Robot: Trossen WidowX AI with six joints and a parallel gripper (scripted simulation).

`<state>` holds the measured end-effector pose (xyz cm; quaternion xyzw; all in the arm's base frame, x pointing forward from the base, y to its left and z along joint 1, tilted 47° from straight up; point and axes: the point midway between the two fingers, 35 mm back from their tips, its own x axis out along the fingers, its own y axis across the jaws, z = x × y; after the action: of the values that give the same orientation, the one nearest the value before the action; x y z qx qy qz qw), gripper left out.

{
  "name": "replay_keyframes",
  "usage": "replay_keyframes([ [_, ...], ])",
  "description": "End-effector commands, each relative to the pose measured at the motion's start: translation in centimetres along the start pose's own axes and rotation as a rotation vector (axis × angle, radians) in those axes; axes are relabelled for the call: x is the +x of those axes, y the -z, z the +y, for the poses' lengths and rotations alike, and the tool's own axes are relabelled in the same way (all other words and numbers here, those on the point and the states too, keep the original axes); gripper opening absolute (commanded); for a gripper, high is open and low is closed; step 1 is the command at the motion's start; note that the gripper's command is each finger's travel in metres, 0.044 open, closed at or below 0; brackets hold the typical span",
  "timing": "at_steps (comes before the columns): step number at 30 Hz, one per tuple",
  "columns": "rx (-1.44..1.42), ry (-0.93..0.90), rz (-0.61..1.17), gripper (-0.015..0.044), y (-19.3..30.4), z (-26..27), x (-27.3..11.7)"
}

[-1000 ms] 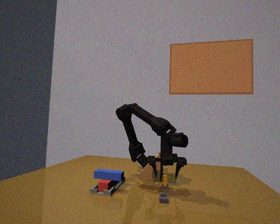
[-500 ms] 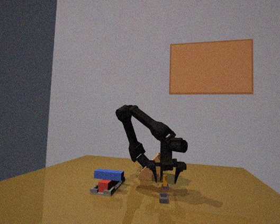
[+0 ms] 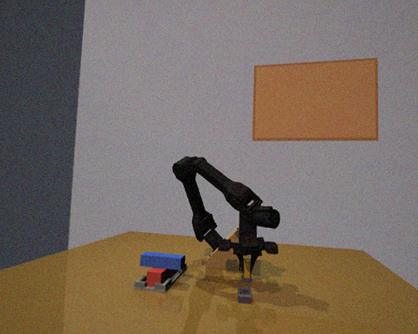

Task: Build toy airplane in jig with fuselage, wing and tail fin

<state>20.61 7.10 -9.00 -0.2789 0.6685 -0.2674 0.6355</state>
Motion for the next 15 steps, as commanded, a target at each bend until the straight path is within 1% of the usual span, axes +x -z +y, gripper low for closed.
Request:
replay_keyframes([
  [1,-0.005,0.006,0.000,0.0046,0.1,-0.1,0.1],
  [4,-0.005,0.006,0.000,0.0026,0.1,-0.1,0.1],
  [5,-0.005,0.006,0.000,0.0000,0.1,-0.1,0.1],
  [15,-0.023,0.003,0.001,0.0000,-0.4,0.2,-2.4],
])
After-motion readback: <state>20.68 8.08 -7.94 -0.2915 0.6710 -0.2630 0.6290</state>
